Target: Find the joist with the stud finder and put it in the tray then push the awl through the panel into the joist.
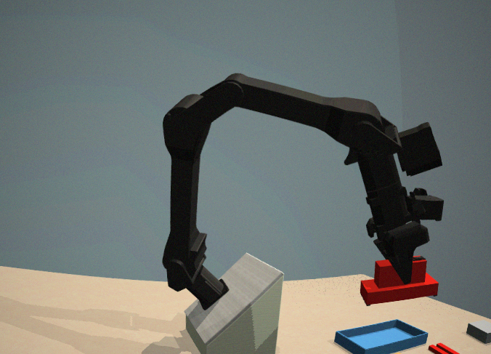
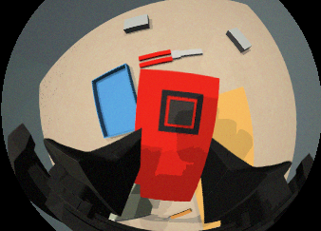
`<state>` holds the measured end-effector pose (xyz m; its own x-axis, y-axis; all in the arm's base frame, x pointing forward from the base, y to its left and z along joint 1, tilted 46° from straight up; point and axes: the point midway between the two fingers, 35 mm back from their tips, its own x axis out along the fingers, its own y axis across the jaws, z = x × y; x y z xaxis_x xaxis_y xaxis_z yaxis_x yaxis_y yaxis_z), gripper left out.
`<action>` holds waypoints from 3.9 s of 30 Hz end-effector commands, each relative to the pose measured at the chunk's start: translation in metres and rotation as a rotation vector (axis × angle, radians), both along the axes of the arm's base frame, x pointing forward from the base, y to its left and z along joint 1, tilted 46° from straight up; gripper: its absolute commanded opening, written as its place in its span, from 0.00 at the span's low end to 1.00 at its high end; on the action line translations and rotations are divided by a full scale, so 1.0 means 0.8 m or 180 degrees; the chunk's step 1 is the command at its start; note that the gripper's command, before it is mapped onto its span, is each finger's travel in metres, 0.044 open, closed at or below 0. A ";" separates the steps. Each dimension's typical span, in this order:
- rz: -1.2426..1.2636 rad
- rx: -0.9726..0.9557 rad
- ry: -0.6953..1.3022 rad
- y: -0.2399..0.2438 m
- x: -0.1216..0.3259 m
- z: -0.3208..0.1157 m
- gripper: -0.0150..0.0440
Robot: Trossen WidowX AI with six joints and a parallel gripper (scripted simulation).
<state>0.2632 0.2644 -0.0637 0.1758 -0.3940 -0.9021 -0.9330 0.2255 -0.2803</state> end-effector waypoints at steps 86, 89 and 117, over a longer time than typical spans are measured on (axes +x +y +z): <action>0.0944 -0.0395 0.0857 -0.053 -0.152 -0.215 0.83; 0.0945 -0.0391 0.0859 -0.030 -0.152 -0.197 0.97; -0.1114 -0.0490 -0.0358 -0.197 0.008 0.054 1.00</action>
